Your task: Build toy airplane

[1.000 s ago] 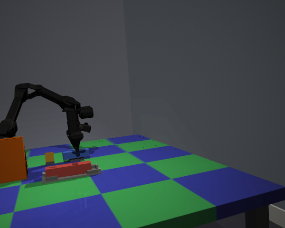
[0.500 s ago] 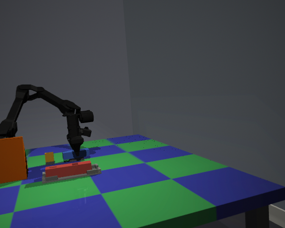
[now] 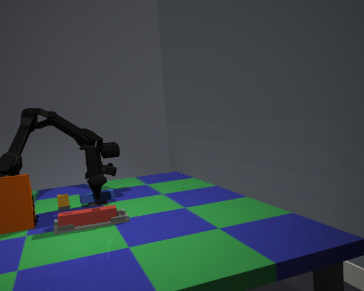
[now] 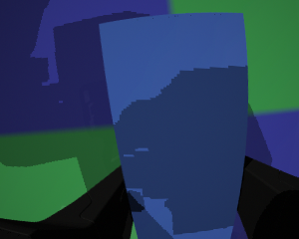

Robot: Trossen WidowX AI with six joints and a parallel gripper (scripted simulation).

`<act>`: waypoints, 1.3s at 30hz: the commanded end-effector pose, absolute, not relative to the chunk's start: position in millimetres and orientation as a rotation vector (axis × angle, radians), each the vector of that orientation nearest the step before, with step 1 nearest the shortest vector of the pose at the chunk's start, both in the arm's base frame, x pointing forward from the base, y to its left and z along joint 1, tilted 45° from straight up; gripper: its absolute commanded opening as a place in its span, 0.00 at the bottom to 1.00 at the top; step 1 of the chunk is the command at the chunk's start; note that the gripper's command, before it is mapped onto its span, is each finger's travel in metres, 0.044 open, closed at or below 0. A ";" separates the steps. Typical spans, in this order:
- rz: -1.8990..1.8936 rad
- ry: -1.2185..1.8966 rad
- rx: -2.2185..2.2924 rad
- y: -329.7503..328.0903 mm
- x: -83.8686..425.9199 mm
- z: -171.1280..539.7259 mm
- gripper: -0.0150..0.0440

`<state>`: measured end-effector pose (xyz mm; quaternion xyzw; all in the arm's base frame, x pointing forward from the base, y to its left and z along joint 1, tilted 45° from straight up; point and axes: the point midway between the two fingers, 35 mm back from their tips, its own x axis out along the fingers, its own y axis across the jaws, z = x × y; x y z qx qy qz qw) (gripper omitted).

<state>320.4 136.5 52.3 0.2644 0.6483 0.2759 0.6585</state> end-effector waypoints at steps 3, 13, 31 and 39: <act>0.623 1.476 0.604 137.1 319.8 50.4 0.43; 0.614 1.482 0.594 121.8 323.4 64.5 0.25; 0.611 1.481 0.592 80.7 326.4 102.9 0.25; 0.613 1.480 0.595 63.0 324.1 121.4 0.25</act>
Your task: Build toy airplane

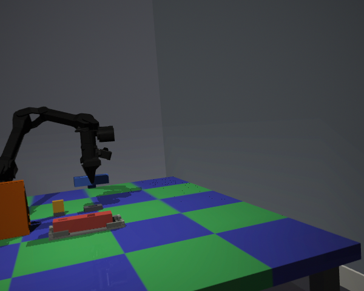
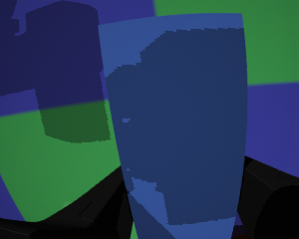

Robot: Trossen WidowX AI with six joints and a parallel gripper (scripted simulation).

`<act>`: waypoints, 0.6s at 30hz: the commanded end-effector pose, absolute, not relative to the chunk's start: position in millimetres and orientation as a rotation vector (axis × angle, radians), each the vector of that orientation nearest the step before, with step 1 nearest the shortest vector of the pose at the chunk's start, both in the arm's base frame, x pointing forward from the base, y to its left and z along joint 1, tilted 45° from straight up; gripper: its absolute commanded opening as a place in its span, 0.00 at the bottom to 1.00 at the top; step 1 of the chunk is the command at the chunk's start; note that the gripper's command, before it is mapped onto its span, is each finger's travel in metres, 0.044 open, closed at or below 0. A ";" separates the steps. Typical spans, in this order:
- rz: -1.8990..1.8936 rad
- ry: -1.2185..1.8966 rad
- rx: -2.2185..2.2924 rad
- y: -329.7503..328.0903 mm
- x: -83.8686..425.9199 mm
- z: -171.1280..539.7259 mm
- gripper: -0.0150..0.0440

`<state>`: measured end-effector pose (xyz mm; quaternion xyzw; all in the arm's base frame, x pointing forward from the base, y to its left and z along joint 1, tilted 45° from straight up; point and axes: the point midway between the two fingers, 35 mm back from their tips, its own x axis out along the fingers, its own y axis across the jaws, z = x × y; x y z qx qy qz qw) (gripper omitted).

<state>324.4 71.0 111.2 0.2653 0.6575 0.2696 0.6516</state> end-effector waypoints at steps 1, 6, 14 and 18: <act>0.614 1.480 0.595 60.9 323.7 123.8 0.25; 0.617 1.479 0.598 50.3 321.0 135.7 0.25; 0.646 1.461 0.564 42.1 322.1 133.3 0.25; 0.690 1.433 0.506 33.9 325.1 123.5 0.25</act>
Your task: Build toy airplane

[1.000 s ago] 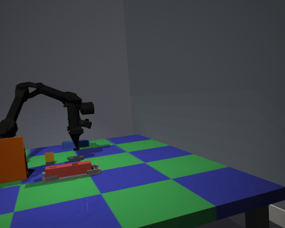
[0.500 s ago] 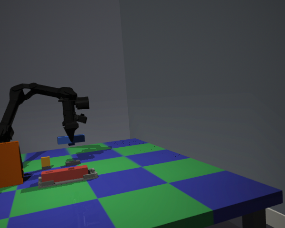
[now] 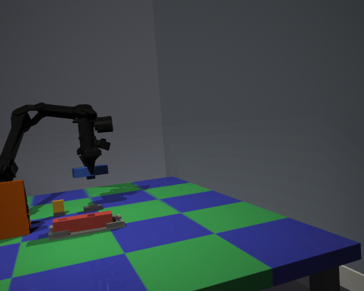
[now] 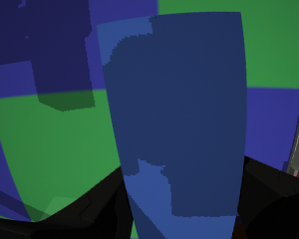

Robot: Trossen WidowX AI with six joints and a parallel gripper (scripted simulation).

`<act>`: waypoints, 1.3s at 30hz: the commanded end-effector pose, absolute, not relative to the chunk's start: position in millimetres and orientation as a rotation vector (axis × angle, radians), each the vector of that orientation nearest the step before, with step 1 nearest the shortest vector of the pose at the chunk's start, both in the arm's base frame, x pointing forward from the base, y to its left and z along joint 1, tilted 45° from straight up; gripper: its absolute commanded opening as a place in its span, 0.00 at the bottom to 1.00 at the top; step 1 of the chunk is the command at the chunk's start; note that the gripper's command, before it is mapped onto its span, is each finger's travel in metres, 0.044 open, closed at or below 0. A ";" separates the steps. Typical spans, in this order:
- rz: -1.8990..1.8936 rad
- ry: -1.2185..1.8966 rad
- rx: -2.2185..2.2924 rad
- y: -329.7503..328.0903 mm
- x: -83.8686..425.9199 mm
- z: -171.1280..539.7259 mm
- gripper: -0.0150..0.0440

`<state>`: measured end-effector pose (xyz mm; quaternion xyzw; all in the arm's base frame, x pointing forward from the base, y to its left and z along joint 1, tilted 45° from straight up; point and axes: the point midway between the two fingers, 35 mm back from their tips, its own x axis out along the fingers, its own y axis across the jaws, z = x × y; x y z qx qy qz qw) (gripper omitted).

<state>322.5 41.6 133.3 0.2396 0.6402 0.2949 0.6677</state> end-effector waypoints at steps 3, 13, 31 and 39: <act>0.723 1.411 0.463 27.8 327.0 116.1 0.25; 0.832 1.336 0.319 7.1 331.3 91.1 0.25; 1.023 1.184 0.059 -29.7 331.2 44.9 0.25; 1.106 1.107 -0.057 -45.5 327.9 23.9 0.25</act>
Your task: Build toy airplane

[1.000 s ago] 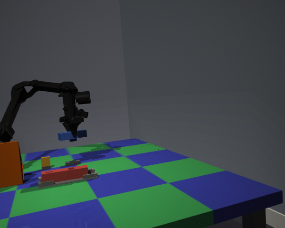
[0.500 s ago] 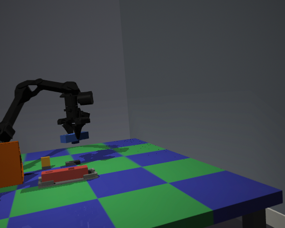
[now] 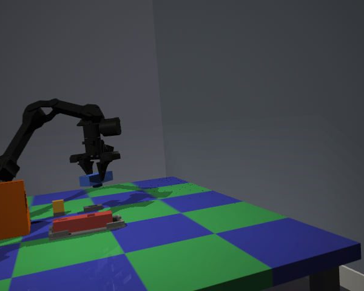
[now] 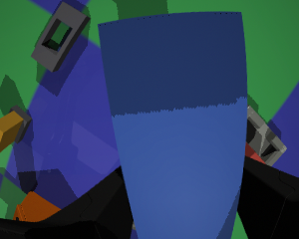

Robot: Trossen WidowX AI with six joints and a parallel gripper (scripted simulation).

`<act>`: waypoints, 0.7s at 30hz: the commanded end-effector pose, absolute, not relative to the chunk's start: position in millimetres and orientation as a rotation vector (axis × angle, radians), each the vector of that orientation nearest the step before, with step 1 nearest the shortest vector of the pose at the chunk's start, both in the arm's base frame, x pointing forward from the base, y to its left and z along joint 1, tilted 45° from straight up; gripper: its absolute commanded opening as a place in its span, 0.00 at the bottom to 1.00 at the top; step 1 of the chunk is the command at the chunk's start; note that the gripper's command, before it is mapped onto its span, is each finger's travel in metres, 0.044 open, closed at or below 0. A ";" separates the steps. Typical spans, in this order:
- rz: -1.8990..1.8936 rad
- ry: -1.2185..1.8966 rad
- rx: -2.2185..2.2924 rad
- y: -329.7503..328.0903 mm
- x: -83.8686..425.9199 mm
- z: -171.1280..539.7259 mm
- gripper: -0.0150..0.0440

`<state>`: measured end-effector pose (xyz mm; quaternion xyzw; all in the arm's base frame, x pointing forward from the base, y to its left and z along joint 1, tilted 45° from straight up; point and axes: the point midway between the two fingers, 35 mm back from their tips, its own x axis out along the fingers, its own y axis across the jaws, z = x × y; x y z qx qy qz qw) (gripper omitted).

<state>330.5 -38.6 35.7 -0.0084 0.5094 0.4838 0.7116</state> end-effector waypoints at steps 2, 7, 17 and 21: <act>1.127 1.087 -0.086 -49.3 326.8 18.6 0.25; 1.174 1.039 -0.154 -58.6 323.3 5.7 0.25; 1.269 0.933 -0.292 -76.1 314.4 -20.2 0.25; 1.307 0.885 -0.350 -82.6 310.1 -30.7 0.25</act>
